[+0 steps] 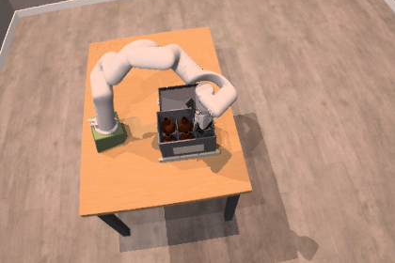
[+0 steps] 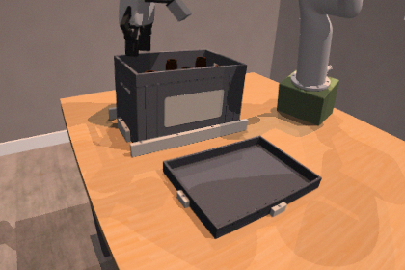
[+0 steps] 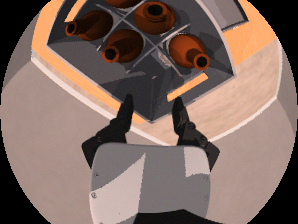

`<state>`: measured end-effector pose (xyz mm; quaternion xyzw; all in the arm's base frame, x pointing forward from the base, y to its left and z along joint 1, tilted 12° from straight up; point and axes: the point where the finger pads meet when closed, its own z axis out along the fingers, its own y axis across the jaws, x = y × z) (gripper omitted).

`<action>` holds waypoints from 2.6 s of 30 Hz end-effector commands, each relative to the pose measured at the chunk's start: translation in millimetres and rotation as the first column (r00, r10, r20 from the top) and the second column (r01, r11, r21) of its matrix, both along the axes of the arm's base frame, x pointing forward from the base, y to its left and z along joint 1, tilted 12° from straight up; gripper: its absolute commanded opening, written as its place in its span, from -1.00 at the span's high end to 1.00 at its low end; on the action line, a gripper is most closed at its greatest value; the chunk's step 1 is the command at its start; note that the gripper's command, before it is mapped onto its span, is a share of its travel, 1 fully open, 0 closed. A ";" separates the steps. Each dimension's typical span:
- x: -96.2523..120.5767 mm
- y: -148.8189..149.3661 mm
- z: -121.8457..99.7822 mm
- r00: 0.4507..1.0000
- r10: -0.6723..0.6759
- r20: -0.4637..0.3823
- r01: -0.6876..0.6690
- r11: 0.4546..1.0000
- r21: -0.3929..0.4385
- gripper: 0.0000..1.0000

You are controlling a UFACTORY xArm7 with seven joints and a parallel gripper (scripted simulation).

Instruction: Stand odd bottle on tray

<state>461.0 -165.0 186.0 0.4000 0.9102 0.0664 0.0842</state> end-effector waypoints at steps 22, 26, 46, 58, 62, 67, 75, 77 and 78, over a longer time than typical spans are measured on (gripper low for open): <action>1.6 -0.5 -3.6 1.000 -0.001 0.003 0.001 1.000 -0.001 -0.30; 1.6 -0.5 -3.6 1.000 -0.001 0.003 0.001 1.000 -0.001 -0.30; 2.3 -1.2 -3.5 1.000 -0.001 0.003 0.001 1.000 -0.001 -0.30; 2.3 -1.2 -3.5 1.000 -0.001 0.003 0.001 1.000 -0.001 -0.30; 2.4 -1.2 -3.8 1.000 -0.001 0.003 0.001 1.000 -0.001 -0.30; 2.7 -1.1 -5.2 1.000 -0.001 0.003 0.001 1.000 -0.001 -0.30; 3.5 -0.9 -8.9 1.000 -0.001 0.003 0.001 1.000 -0.001 -0.30; 3.9 -0.8 -10.6 1.000 -0.001 0.003 0.001 1.000 -0.001 -0.30; 4.1 -0.8 -11.5 1.000 -0.001 0.003 0.001 1.000 -0.001 -0.30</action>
